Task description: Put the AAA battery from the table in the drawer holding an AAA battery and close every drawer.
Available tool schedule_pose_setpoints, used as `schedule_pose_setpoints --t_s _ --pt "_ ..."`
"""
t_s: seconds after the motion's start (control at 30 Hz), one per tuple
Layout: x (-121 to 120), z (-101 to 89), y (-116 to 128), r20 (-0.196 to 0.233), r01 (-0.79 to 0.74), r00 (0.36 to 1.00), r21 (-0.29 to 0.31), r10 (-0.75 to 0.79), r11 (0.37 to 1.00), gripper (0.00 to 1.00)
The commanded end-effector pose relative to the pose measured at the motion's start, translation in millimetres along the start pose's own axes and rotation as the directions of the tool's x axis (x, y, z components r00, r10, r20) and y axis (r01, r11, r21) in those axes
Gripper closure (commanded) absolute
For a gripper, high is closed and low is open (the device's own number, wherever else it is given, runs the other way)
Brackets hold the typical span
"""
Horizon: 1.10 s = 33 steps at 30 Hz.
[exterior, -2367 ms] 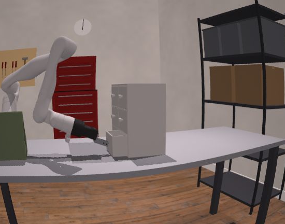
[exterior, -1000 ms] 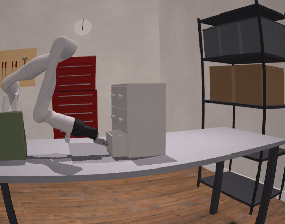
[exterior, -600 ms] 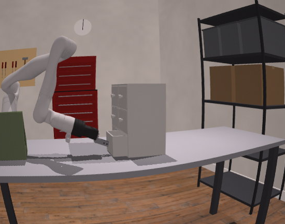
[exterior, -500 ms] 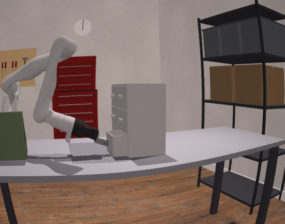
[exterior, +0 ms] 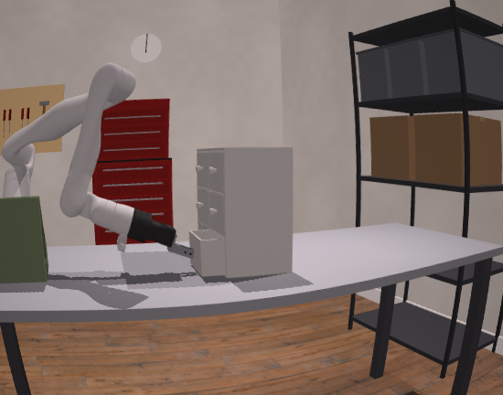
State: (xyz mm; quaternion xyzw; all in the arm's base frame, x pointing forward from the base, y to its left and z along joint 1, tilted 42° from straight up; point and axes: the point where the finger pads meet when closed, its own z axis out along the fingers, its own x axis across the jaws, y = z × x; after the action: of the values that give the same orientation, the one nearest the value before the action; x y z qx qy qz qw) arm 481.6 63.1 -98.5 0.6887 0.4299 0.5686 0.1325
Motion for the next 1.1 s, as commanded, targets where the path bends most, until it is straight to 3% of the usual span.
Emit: schedule_pose_setpoints --t_s 0.0,1.07 --pt "0.2 1.5 1.7 -0.001 0.002 1.0 -0.002 -0.002 1.0 0.63" --pt "0.3 17.9 7.7 -0.001 0.002 1.0 -0.002 -0.002 1.0 0.63"
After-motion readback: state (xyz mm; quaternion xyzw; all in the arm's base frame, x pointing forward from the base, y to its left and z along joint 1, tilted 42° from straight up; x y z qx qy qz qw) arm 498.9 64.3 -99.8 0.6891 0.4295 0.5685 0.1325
